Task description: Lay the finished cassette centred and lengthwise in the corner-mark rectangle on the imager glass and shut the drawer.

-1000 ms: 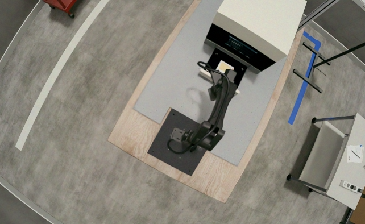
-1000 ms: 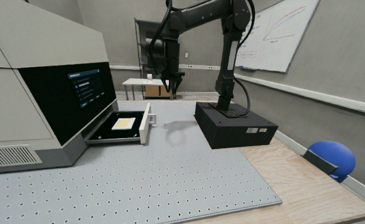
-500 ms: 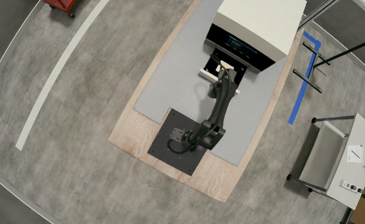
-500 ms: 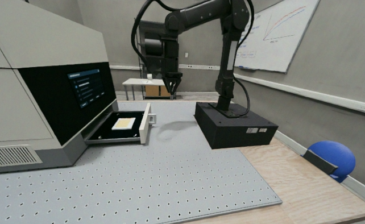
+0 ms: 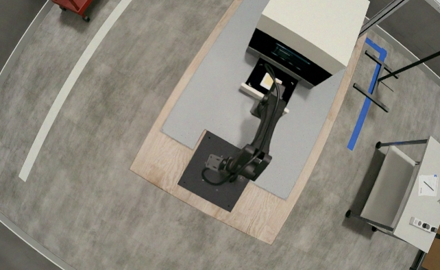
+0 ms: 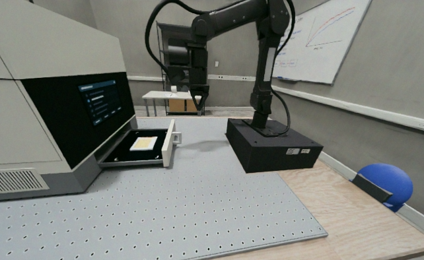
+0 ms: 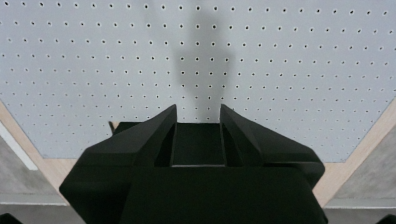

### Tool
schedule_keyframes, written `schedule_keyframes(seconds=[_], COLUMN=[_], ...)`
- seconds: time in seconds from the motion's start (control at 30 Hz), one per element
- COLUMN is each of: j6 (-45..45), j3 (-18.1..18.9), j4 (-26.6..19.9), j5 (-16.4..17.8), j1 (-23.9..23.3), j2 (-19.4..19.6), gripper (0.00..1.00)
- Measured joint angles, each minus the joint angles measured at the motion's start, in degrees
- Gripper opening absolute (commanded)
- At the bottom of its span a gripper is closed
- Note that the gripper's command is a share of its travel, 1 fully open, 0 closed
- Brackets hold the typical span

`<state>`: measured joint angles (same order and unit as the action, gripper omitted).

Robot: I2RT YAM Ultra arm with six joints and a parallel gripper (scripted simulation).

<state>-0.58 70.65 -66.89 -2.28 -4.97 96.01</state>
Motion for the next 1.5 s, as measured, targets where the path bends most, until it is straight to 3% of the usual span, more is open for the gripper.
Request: schedule_keyframes(seconds=[0.13, 0.3, 0.43, 0.6, 0.87, 1.5], j6=[-0.5, -0.6, -0.3, 0.1, 0.5, 0.5], j3=[-3.8, -11.7, -14.9, -15.0, -14.4, -14.4], j4=[3.0, 11.9, 18.1, 25.1, 31.5, 33.3], j5=[0.0, 0.0, 0.0, 0.0, 0.0, 0.0], j1=[0.0, -0.4, -0.7, -1.2, -1.4, -1.4], j2=[-1.5, -5.0, -4.0, 0.3, 5.7, 5.8], gripper=[0.35, 0.35, 0.35, 0.35, 0.35, 0.35])
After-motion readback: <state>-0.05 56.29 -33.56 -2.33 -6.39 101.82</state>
